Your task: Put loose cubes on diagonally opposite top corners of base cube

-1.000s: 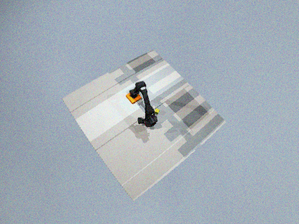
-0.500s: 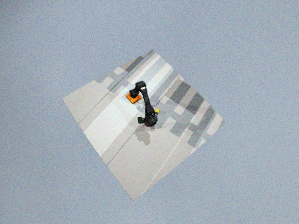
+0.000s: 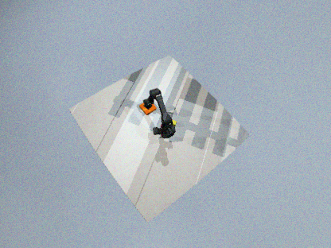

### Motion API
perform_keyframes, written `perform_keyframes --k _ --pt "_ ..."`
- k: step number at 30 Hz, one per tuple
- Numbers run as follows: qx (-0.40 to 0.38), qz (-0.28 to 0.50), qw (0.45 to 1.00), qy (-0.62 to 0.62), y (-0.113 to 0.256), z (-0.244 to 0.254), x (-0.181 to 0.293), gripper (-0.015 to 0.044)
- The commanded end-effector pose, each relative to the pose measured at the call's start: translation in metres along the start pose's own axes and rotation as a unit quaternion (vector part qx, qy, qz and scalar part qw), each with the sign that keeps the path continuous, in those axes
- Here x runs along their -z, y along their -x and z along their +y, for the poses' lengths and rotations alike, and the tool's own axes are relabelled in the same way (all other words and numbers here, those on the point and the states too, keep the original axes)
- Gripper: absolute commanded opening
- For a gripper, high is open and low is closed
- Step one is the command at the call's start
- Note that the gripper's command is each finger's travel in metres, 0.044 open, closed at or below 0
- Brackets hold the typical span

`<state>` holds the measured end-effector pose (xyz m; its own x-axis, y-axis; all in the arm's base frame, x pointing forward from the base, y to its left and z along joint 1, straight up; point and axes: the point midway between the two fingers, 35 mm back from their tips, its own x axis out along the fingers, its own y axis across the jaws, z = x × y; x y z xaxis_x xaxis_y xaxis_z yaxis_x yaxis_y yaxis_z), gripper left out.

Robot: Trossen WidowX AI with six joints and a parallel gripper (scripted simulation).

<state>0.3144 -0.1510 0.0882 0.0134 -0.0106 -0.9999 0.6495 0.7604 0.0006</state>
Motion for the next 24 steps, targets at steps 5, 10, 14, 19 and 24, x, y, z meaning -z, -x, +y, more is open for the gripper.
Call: perform_keyframes --k 5,10,14,19,24 --pt "-0.004 -0.009 1.0 0.003 0.03 0.0 0.0 0.0105" --pt "-0.004 -0.009 1.0 0.003 0.046 -0.001 0.003 0.0105" --pt "-0.004 -0.009 1.0 0.003 0.051 -0.001 0.004 0.0105" --pt "-0.005 -0.009 1.0 0.009 0.049 0.006 0.007 0.0105" --pt "-0.005 -0.008 1.0 0.023 0.046 0.021 0.013 0.0105"
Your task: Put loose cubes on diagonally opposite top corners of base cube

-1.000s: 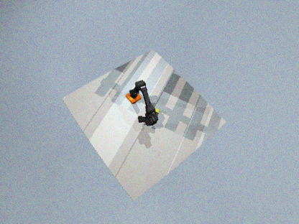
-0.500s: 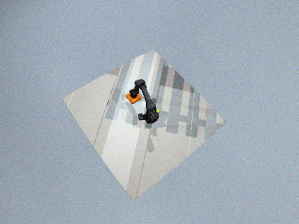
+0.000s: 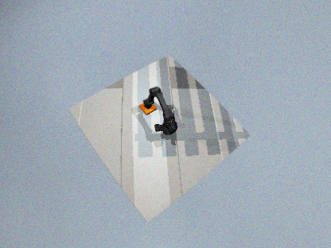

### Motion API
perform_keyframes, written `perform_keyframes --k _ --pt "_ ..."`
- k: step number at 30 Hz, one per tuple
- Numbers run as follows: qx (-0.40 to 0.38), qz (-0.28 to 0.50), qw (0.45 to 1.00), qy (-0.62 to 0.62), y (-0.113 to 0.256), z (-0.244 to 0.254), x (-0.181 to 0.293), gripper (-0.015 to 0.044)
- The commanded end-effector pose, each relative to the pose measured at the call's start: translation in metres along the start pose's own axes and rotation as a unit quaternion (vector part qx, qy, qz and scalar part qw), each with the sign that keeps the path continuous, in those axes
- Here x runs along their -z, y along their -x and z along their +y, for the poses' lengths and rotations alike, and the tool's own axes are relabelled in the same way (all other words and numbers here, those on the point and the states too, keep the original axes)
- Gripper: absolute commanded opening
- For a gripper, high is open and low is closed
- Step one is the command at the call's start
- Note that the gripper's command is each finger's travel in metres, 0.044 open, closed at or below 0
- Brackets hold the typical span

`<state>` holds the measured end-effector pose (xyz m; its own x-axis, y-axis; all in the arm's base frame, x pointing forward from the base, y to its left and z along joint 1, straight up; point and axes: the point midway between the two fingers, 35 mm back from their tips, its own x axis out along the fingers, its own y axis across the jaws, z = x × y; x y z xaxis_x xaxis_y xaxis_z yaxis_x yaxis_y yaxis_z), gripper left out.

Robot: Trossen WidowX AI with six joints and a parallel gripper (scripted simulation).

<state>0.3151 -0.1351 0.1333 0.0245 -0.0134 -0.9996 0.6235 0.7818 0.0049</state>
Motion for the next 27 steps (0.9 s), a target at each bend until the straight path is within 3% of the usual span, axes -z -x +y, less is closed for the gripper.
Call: perform_keyframes --k 1,27 --pt "-0.003 -0.003 1.0 0.009 0.0 0.012 0.005 0.0105" --pt "-0.005 -0.002 0.997 0.078 -0.019 0.081 0.048 0.0105"
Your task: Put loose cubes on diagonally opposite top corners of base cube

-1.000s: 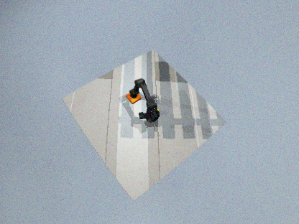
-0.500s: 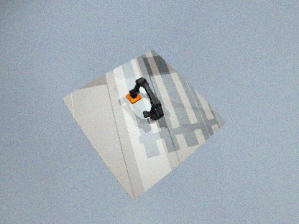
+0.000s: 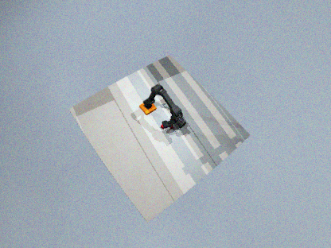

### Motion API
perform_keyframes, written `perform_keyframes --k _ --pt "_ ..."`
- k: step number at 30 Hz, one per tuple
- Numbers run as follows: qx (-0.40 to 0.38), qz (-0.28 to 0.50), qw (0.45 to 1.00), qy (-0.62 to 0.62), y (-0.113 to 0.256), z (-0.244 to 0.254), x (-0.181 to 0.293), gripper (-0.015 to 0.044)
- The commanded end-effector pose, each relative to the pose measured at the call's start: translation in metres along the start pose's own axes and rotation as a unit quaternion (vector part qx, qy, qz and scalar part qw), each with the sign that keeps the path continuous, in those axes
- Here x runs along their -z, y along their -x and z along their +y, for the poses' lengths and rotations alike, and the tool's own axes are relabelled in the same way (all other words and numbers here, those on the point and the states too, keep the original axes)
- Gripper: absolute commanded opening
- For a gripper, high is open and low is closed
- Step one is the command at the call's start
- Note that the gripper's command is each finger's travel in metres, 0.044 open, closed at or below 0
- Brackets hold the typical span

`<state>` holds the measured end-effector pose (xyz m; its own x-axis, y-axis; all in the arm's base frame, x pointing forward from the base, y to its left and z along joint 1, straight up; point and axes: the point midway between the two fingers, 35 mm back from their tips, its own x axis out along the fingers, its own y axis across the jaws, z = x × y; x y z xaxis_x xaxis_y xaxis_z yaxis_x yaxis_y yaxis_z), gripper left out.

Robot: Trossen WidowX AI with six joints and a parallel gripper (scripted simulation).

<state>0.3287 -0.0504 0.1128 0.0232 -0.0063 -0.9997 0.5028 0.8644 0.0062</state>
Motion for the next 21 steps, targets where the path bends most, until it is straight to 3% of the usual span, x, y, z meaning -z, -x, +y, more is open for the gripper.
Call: perform_keyframes --k 1,21 --pt "-0.003 -0.005 1.0 0.008 0.0 0.01 0.006 0.0105" --pt "-0.004 -0.003 0.998 0.057 -0.013 0.056 0.04 0.0105"
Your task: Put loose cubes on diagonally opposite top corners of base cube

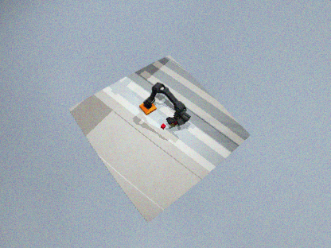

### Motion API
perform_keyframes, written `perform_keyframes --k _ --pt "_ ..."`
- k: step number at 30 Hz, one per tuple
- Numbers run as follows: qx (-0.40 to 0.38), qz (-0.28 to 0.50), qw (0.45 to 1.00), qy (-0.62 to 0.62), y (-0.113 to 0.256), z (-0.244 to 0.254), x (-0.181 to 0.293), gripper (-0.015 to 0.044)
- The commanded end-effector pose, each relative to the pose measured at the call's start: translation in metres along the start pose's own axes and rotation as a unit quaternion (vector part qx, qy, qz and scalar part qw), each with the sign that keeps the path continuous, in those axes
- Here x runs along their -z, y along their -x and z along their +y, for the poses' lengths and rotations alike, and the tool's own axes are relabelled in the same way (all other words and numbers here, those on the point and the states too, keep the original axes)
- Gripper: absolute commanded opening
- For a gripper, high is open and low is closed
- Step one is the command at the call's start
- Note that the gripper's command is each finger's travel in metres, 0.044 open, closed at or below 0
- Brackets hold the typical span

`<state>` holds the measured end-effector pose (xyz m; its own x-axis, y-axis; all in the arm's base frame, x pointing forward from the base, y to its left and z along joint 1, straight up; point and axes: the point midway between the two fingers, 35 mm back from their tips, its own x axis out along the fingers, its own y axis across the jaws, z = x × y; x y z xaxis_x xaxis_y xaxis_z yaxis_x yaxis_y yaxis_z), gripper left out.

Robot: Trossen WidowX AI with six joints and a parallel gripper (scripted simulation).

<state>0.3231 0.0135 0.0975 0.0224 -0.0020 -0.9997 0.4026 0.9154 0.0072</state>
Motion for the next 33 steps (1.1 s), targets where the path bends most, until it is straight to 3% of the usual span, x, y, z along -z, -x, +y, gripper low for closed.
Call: perform_keyframes --k 1,33 --pt "-0.002 -0.005 1.0 0.001 0.001 0.004 0.002 0.0105" --pt "-0.002 -0.005 1.0 0.001 -0.025 0.004 0.002 0.0105"
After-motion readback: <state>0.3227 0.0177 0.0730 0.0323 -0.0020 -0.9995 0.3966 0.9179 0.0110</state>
